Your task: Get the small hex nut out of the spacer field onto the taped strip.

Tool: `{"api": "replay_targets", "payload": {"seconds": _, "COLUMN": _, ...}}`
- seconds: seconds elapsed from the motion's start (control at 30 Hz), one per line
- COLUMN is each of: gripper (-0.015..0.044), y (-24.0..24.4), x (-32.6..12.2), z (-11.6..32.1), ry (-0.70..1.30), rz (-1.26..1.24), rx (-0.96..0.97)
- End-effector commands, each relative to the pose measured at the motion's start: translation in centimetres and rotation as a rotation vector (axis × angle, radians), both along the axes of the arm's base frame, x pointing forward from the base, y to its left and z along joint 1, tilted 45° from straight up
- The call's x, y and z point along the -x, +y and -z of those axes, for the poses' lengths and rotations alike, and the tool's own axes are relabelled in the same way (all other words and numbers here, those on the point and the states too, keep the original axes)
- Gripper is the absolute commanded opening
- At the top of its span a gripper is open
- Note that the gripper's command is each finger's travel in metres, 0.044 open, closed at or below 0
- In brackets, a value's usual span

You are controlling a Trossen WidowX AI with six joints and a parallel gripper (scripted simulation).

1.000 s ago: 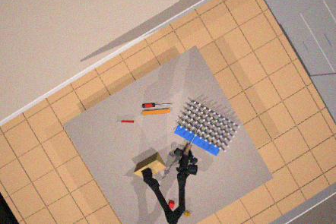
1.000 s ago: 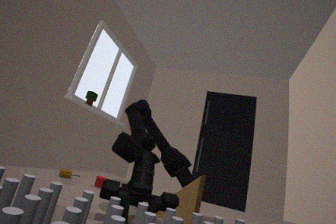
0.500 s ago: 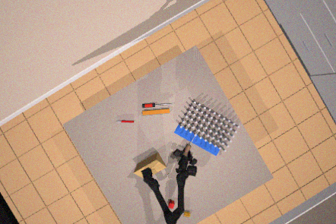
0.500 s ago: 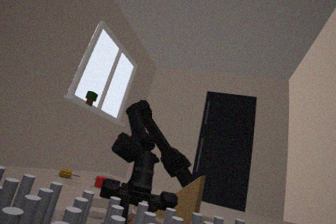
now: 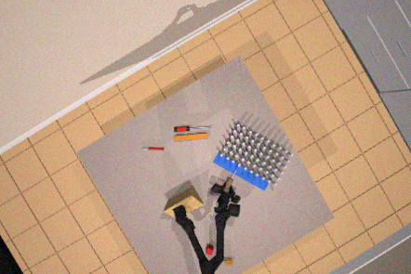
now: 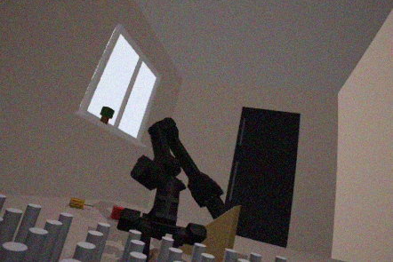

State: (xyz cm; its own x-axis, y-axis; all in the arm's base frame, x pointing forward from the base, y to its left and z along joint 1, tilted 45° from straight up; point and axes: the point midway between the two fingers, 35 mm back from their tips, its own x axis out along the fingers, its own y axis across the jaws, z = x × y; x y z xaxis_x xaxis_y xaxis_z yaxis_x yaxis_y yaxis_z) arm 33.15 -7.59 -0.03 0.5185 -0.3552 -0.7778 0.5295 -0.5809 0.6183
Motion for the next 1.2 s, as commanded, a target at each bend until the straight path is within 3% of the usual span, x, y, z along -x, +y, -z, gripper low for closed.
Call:
{"api": "replay_targets", "payload": {"seconds": 0.0, "gripper": 0.0000, "y": 0.0, "x": 0.3, "z": -0.1, "ry": 0.004, "rz": -0.006, "rx": 0.001}}
{"api": "replay_targets", "payload": {"seconds": 1.17, "gripper": 0.0000, "y": -0.9, "x": 2.1, "z": -0.8, "ry": 0.005, "rz": -0.006, "rx": 0.001}}
